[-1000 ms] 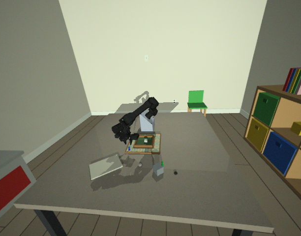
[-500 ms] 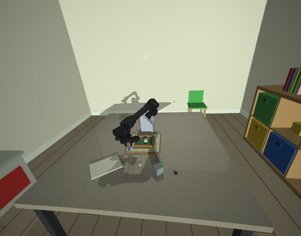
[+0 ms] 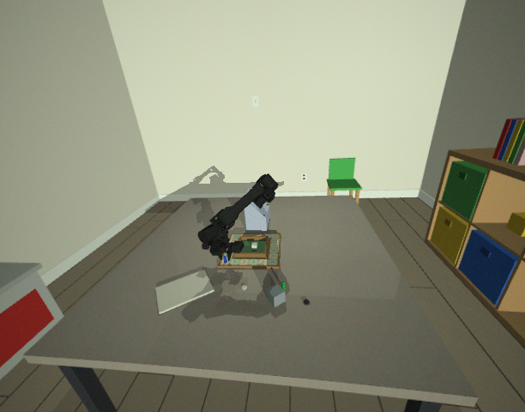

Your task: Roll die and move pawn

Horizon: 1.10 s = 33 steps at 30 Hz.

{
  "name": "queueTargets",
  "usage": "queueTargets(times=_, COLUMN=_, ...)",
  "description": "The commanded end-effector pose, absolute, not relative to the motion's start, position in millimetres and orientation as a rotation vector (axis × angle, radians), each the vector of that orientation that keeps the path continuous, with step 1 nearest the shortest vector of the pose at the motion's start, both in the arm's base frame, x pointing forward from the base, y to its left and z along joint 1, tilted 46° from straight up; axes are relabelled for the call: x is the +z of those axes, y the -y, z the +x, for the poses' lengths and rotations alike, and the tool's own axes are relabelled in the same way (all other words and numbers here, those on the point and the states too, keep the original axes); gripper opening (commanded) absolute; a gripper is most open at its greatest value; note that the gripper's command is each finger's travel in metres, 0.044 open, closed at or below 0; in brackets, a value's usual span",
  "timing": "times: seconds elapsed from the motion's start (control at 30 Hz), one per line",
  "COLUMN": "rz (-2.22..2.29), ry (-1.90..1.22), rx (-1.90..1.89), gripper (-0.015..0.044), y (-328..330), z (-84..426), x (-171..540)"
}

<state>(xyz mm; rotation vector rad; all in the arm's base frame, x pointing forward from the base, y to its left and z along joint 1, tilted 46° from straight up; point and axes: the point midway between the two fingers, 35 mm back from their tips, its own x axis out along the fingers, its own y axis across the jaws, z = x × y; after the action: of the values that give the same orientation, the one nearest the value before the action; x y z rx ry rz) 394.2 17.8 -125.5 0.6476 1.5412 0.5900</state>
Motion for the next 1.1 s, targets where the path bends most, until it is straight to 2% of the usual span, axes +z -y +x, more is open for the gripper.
queueTargets(times=0.0, rz=0.655, ry=-1.540, rx=0.587, gripper=0.0095, y=-19, z=394, x=-127)
queueTargets(times=0.07, rz=0.655, ry=-1.540, rx=0.587, gripper=0.0043, y=-19, z=394, x=-127)
queueTargets(times=0.27, rz=0.655, ry=-1.540, rx=0.587, gripper=0.0003, y=-19, z=394, x=-127)
queueTargets(times=0.47, rz=0.654, ry=-1.540, rx=0.586, gripper=0.0000, y=-16, z=396, x=-124)
queueTargets(times=1.07, rz=0.651, ry=-1.541, rx=0.583, gripper=0.0000, y=70, z=401, x=-36)
